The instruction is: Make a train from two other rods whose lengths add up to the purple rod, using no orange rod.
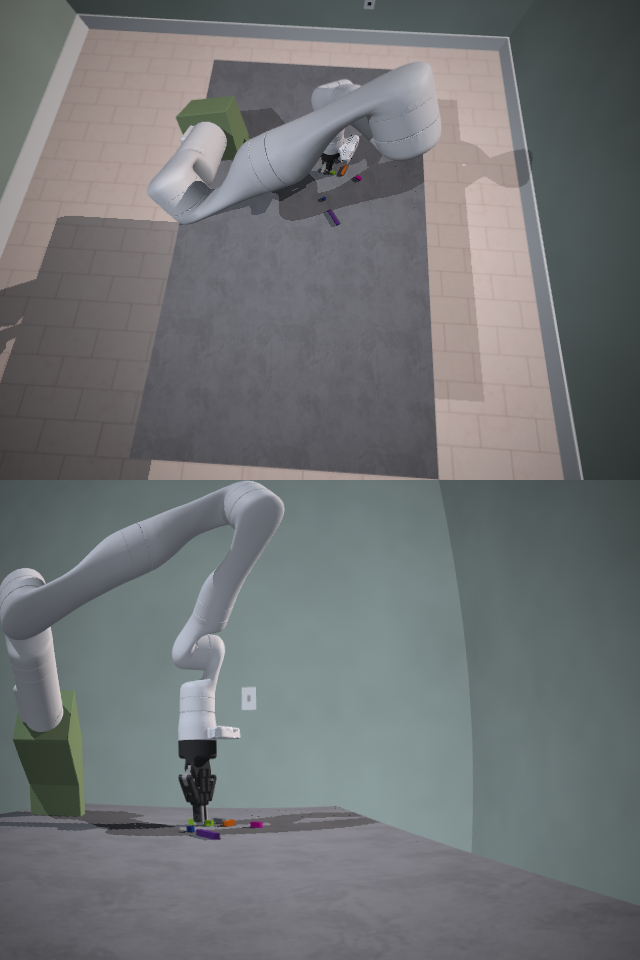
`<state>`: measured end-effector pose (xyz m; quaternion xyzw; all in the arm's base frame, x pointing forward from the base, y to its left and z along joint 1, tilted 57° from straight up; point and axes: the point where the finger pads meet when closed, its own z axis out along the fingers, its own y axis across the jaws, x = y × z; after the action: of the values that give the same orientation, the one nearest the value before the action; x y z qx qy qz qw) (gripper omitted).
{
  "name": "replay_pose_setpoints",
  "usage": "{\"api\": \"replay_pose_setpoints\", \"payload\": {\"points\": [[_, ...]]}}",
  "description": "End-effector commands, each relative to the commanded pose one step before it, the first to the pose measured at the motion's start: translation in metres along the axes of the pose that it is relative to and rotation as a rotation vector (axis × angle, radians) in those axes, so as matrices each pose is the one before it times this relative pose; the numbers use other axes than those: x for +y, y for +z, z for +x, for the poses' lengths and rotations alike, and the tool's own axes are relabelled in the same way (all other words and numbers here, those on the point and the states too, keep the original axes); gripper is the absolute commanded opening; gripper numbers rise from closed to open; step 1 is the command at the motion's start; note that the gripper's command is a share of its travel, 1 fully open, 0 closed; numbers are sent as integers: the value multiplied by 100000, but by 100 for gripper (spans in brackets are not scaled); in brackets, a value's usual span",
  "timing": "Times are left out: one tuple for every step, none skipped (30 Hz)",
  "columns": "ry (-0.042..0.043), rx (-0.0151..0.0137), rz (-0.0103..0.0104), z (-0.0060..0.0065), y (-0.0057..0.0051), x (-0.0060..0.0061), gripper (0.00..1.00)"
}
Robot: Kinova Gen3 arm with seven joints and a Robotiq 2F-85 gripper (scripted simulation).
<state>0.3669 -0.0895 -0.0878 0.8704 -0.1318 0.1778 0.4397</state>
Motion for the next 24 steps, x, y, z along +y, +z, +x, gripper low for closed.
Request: {"api": "replay_pose_setpoints", "payload": {"points": [[26, 238, 402, 90, -380, -131, 5], [0, 0, 0, 0, 0, 0, 5], [1, 1, 0, 1, -283, 0, 5], [-1, -1, 0, 0, -359, 0, 5], [-1, -1, 0, 0, -433, 0, 5], [0, 0, 0, 0, -501, 0, 5], [1, 1, 0, 0, -561, 0, 5], [1, 1, 0, 0, -611, 0, 5], [0, 0, 0, 0, -650, 0, 5], [-1, -1, 0, -1, -675, 0, 5], [1, 1, 0, 1, -688, 0, 5], [-1, -1, 0, 0, -685, 0, 5], [0, 0, 0, 0, -668, 0, 5], [1, 1, 0, 1, -637, 0, 5], [0, 0, 0, 0, -592, 0, 5], [0, 0, 0, 0, -534, 0, 5], [0, 0, 0, 0, -466, 0, 5], [0, 0, 0, 0, 0, 0, 5], [0, 0, 0, 0, 0, 0, 5], [0, 0, 0, 0, -390, 0, 5], [-2, -2, 0, -1, -309, 1, 5], [2, 2, 0, 1, -228, -1, 5], [0, 0, 0, 0, -151, 0, 5], [-1, -1, 0, 0, -84, 0, 5]]}}
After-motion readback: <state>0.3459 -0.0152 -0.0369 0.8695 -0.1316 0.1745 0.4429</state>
